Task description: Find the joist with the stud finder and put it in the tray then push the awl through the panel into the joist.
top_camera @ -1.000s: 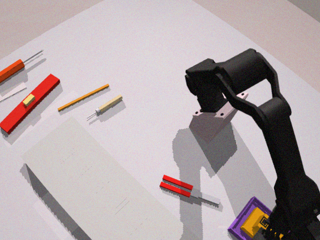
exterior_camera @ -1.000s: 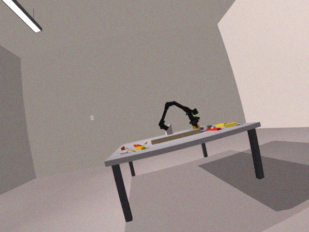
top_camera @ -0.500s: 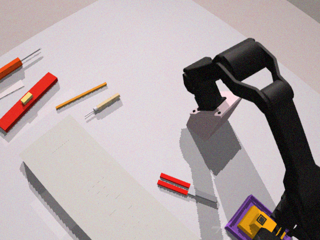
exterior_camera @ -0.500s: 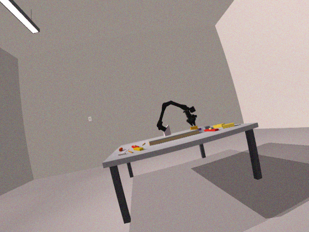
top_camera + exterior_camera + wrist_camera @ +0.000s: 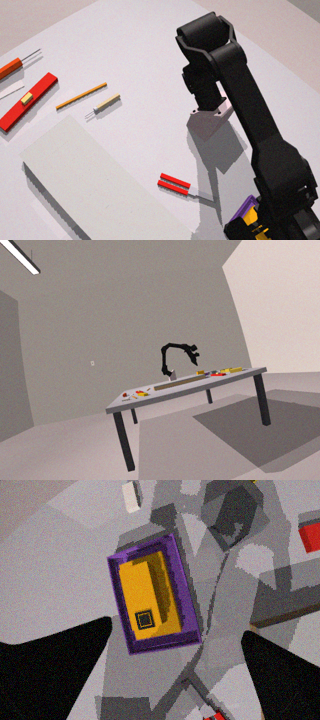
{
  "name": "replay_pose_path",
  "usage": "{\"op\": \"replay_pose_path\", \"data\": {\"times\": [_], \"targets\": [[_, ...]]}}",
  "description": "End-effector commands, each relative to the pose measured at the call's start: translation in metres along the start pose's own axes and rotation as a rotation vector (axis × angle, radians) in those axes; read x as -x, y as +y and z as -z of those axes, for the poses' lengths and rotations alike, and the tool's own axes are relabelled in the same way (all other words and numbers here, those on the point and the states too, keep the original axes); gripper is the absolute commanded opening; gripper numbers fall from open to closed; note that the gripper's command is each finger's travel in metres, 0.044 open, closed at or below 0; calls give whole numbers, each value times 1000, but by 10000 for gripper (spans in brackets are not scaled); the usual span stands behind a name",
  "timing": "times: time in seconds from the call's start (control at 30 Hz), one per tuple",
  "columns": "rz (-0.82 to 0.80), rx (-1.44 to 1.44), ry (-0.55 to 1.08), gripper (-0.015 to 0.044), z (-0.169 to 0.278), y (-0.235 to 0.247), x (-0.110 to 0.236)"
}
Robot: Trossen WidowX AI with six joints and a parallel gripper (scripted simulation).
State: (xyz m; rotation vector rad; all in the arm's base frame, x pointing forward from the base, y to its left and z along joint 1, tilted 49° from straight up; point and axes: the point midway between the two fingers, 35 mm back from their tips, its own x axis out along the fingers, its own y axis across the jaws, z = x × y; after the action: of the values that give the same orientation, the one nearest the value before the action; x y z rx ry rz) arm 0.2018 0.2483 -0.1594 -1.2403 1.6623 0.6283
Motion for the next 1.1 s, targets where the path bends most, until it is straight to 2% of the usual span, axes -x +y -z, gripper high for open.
{"op": "replay_pose_path", "data": {"times": [0.0,0.27,0.57,0.83,1.07], "targets": [[3,-391,-55,440,26,-55,33],[3,-1023,-128,440,87,-131,70],[5,-1710,-203,440,175,-189,93],[17,-2334,-280,440,264,-214,104],[46,-2887,-374,440,343,-214,108]]}}
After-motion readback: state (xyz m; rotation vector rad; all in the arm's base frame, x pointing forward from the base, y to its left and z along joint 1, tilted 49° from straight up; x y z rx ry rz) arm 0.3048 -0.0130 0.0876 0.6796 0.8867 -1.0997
